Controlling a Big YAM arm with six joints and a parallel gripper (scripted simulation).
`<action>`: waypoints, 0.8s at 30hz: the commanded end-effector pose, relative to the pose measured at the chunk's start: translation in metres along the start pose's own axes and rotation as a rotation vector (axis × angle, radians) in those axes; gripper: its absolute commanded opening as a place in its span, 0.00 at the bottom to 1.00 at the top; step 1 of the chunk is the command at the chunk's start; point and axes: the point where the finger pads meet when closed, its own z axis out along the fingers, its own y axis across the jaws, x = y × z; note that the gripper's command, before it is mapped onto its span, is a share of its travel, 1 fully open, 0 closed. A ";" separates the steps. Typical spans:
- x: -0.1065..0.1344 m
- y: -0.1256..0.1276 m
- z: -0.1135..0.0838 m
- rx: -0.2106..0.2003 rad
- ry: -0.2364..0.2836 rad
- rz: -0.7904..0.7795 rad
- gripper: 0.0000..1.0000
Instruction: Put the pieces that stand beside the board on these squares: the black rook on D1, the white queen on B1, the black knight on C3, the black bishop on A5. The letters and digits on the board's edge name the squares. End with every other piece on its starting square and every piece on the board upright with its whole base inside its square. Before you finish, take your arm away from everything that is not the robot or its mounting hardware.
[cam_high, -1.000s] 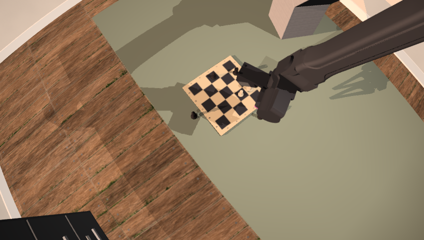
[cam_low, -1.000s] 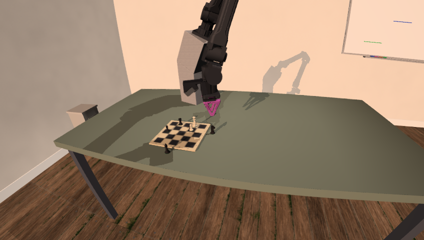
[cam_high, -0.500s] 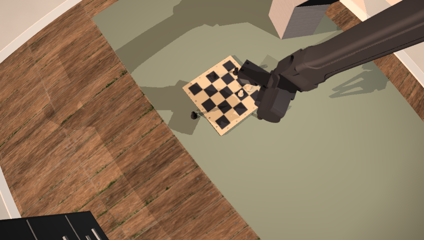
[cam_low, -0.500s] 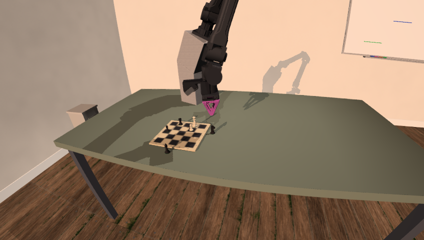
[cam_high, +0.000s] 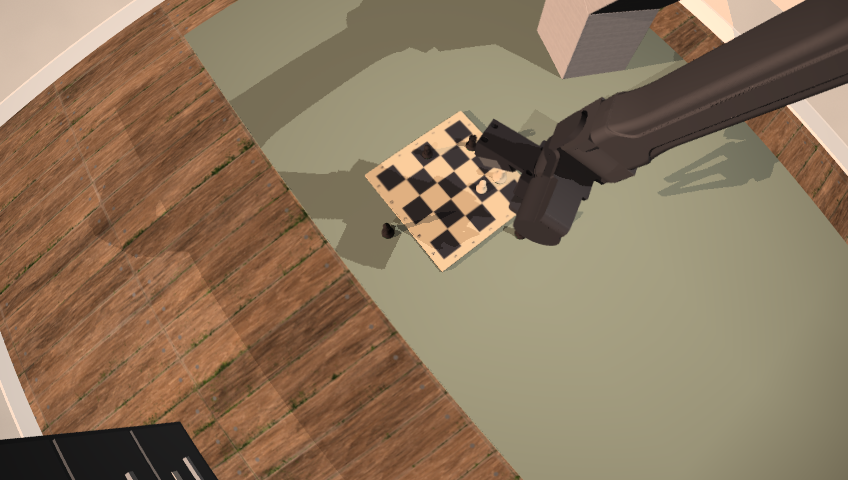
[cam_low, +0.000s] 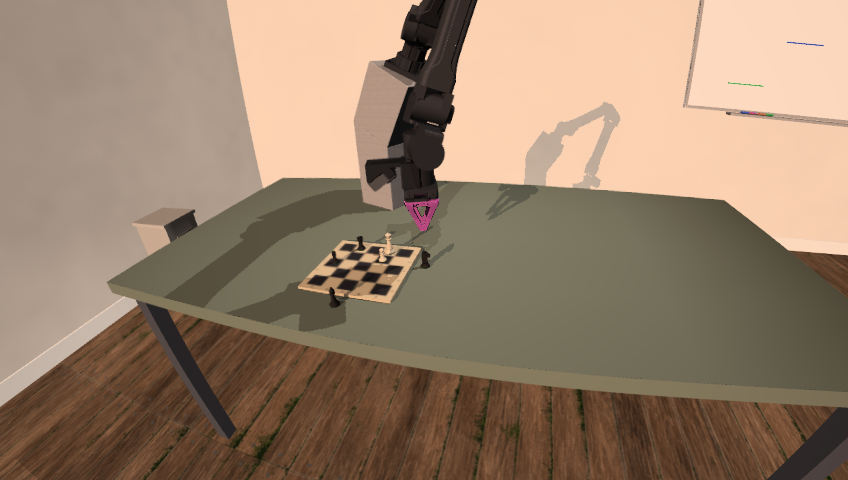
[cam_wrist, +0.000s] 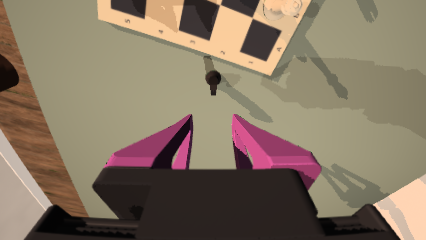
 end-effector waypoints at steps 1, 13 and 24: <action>-0.002 -0.001 -0.001 -0.005 -0.005 0.007 0.35; 0.001 -0.002 0.006 -0.002 -0.002 0.004 0.35; 0.003 0.000 0.015 -0.004 -0.001 0.000 0.35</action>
